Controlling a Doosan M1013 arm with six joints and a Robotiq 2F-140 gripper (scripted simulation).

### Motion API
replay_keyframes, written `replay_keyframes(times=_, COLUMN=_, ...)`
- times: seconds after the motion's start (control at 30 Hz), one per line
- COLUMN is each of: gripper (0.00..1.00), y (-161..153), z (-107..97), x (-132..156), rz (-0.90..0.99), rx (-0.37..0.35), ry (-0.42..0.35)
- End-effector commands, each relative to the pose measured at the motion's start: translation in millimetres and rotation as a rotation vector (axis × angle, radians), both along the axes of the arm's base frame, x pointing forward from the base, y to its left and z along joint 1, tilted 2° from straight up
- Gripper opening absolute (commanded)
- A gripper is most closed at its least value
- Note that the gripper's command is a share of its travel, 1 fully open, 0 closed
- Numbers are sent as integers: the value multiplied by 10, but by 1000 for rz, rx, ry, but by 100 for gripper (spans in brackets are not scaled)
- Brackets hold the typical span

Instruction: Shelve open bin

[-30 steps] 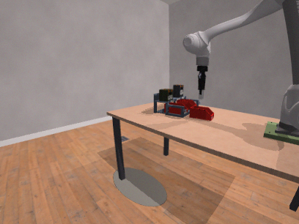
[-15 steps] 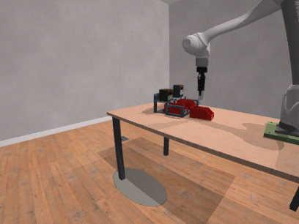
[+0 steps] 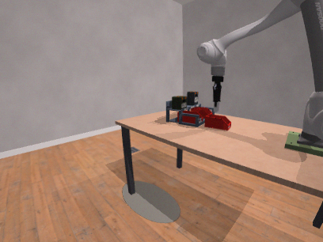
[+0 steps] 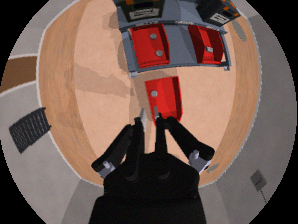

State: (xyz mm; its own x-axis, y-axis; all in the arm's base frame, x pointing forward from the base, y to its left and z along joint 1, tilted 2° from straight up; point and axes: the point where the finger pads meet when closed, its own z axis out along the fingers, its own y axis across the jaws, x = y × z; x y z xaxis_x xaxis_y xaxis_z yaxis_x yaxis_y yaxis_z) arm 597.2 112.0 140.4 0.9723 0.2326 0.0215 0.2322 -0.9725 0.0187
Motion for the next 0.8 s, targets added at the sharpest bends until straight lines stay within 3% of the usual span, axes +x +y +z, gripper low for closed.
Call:
replay_keyframes(times=0.0, gripper=15, y=-16, z=-123, x=-24, rz=2, rx=-5, ry=2)
replay_keyframes(times=0.77, gripper=15, y=-22, z=-333, x=-17, rz=2, rx=-5, ry=2)
